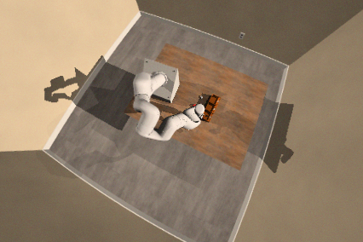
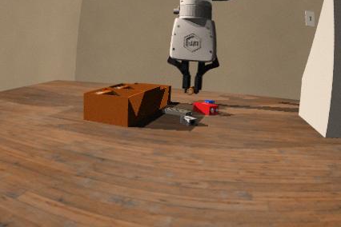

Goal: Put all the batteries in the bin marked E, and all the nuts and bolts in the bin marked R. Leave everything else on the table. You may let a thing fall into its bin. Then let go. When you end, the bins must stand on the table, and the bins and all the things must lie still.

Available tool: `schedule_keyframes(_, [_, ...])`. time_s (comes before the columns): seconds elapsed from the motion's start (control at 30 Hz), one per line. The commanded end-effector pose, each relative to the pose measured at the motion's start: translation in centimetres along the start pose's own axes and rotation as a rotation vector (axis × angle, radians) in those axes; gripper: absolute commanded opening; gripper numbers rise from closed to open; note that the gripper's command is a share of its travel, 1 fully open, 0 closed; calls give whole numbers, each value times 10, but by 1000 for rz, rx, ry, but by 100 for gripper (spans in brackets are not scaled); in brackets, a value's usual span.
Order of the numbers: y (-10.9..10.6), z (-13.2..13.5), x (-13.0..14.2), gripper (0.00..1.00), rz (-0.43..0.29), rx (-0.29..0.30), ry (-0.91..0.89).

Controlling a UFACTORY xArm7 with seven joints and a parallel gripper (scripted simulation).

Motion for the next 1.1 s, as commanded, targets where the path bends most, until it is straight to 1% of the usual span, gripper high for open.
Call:
schedule_keyframes(0.0, [-11, -1, 0, 0, 0, -2, 0])
schedule_keyframes(0.27, [-37, -1, 0, 0, 0, -2, 0])
schedule_keyframes(0.8, [-37, -1, 0, 0, 0, -2, -1])
schedule_keyframes(0.87, [-44, -1, 0, 0, 0, -2, -1])
schedule_keyframes(1.0, [-44, -1, 0, 0, 0, -2, -1])
schedule_keyframes(1.07, [-44, -3, 5, 0, 0, -2, 0])
Point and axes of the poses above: the point where the finger pads meet when closed, its own y axis out along the fingers, its own z axis across the jaws, x = y × z, the point moved 5 cm from there along -y, back along the fingers, and after that the axes turned 5 degrees about -y, right-handed, at the moved point
